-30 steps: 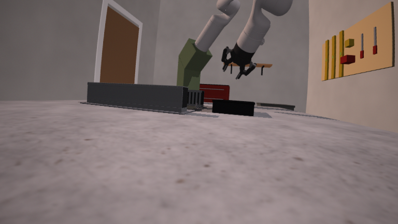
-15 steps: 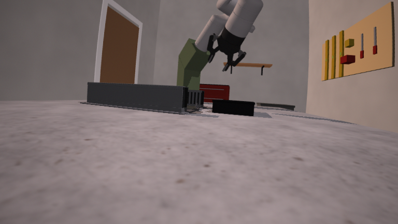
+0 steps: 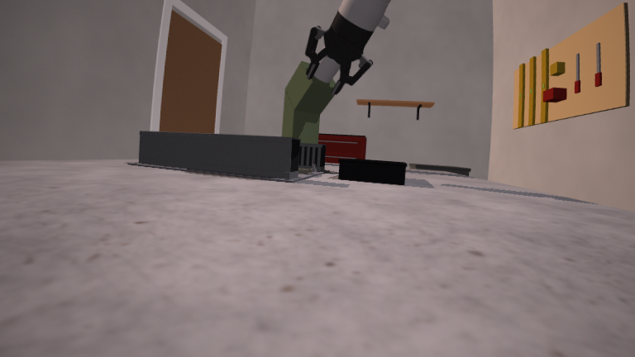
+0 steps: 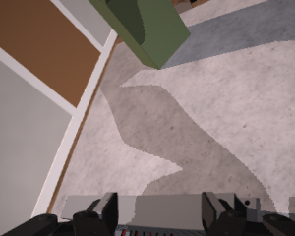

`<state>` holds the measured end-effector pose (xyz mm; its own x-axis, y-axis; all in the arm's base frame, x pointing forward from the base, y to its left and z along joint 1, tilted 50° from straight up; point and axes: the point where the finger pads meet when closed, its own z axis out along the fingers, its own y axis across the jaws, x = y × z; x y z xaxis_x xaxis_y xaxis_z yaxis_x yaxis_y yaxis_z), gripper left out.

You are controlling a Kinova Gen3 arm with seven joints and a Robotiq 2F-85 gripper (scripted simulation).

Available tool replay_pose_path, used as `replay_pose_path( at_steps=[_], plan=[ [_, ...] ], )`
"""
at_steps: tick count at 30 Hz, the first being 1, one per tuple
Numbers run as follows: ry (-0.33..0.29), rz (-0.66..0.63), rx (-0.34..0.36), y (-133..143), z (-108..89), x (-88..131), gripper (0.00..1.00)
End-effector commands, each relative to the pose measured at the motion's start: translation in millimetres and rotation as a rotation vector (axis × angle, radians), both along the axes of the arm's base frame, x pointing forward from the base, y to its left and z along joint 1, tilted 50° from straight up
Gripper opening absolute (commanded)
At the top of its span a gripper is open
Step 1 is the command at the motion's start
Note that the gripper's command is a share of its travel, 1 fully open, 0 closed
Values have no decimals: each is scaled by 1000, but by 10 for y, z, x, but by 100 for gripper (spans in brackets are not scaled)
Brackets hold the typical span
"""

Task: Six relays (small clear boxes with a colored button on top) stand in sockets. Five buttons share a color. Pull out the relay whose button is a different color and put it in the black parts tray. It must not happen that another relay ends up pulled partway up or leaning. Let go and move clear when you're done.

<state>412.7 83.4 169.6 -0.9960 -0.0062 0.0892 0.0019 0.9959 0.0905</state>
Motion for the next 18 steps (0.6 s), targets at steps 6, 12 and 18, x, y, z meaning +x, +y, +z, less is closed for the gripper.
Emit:
replay_pose_path(
  at_steps=[6,12,18],
  plan=[
    [-41,3,-38,-378,138,180,61],
    [-62,1,-59,-568,206,267,61],
    [-72,0,-71,-664,241,307,61]
  ],
)
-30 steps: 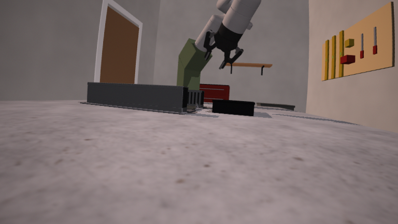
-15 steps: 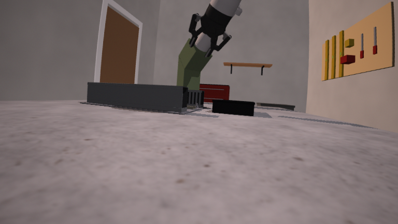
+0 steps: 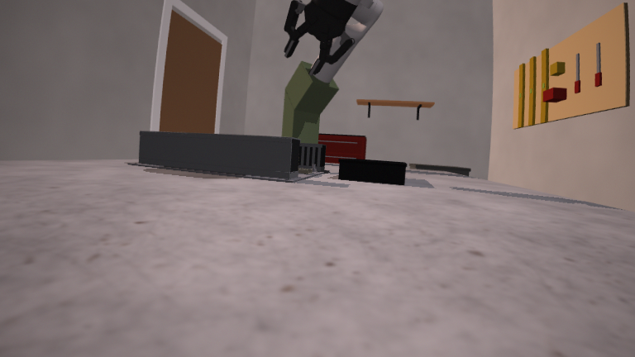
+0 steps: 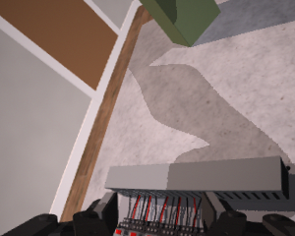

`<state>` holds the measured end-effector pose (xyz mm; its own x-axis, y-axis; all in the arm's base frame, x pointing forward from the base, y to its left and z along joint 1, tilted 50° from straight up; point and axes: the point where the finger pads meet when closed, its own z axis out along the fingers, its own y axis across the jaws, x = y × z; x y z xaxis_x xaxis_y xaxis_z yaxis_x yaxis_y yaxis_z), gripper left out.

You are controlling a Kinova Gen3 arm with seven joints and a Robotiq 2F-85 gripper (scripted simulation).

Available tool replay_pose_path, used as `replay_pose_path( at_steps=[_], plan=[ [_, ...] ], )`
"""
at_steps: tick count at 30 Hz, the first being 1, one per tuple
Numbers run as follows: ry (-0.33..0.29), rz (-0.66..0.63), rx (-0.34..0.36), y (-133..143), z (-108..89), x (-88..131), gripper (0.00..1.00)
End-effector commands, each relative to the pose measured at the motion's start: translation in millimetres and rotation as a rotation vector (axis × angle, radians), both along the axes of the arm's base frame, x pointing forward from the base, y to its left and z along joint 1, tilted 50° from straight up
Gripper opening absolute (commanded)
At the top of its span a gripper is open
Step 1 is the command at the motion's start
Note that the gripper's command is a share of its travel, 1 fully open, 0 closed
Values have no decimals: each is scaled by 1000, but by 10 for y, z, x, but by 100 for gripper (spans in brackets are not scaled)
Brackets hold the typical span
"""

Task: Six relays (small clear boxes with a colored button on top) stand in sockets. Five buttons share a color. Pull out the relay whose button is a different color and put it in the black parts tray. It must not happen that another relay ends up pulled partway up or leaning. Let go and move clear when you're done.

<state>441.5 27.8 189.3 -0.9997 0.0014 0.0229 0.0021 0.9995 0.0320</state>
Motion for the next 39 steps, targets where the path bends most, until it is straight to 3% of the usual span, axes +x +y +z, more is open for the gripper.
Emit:
replay_pose_path(
  at_steps=[1,12,39],
  plan=[
    [-8,4,-14,-129,52,28,61],
    [-21,2,-30,-260,101,79,61],
    [-21,0,-31,-278,104,83,61]
  ],
)
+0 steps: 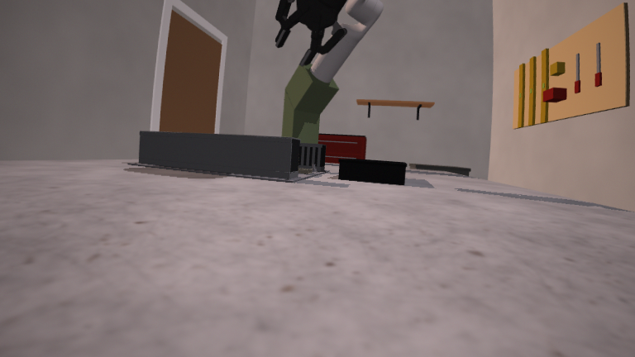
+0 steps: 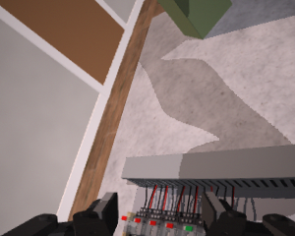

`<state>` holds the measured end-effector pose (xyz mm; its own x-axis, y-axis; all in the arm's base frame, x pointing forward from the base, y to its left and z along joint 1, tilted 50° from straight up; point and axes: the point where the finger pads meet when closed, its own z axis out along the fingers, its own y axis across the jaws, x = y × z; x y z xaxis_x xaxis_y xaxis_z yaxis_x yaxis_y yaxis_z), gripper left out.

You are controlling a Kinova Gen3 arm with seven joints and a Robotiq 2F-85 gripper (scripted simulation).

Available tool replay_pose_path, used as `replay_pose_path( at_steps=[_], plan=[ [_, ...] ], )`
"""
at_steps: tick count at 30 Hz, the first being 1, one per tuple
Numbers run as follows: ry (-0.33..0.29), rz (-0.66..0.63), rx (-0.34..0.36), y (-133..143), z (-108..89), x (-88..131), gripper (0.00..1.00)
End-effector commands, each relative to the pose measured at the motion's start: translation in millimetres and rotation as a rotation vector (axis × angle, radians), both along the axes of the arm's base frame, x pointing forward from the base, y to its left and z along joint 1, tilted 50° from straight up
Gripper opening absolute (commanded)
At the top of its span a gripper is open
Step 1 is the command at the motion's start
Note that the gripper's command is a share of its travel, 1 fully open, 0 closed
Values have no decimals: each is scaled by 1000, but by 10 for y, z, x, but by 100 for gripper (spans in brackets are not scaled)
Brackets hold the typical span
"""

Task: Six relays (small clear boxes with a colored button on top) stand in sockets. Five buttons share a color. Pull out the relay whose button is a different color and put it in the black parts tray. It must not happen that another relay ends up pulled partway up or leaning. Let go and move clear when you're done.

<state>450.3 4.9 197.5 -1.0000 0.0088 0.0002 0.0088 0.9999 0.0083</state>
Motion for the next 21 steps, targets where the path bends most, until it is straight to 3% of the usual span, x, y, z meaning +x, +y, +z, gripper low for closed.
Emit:
replay_pose_path(
  at_steps=[1,21],
  plan=[
    [2,7,-7,-49,20,-6,61],
    [19,-12,7,-47,-27,-35,61]
  ],
)
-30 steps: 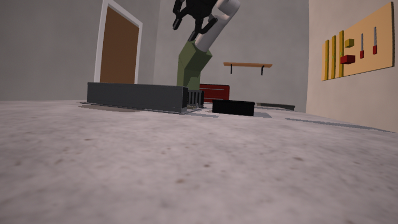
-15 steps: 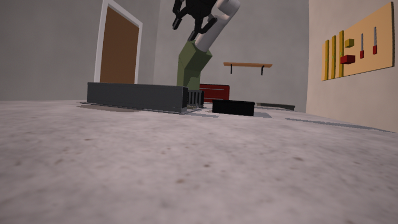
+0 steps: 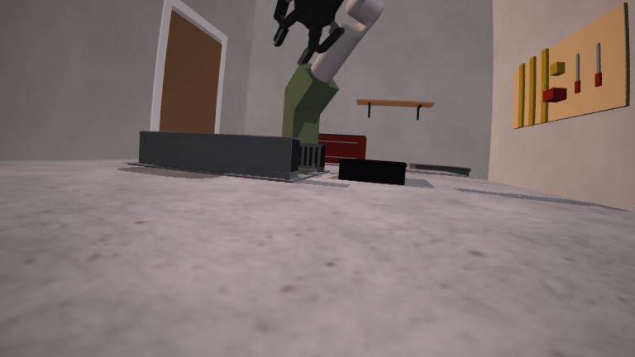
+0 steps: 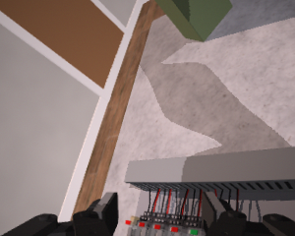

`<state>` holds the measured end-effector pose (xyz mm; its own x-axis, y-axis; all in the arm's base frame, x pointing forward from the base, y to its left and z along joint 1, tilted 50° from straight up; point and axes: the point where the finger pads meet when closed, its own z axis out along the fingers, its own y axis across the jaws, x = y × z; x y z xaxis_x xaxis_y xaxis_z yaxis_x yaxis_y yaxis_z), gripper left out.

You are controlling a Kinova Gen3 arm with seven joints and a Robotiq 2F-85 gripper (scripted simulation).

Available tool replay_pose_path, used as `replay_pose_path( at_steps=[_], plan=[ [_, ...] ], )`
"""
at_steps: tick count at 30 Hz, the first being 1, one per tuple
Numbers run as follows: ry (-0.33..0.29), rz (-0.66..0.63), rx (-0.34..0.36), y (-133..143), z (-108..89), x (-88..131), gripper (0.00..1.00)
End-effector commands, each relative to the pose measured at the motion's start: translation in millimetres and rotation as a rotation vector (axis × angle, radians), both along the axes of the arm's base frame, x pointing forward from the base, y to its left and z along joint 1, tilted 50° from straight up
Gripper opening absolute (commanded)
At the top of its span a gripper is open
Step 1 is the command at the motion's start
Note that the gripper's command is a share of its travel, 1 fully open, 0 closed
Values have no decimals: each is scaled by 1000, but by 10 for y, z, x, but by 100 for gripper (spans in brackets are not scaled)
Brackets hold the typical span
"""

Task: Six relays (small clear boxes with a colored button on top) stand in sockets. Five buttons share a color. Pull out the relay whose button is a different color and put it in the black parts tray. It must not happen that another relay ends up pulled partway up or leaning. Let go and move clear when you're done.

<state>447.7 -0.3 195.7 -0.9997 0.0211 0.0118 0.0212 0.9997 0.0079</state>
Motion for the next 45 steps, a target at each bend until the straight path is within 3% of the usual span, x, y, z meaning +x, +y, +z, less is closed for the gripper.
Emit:
replay_pose_path(
  at_steps=[1,22,45],
  plan=[
    [9,-2,9,5,-14,-12,61],
    [51,-50,45,13,-127,-82,61],
    [137,-159,124,47,-349,-211,61]
  ],
)
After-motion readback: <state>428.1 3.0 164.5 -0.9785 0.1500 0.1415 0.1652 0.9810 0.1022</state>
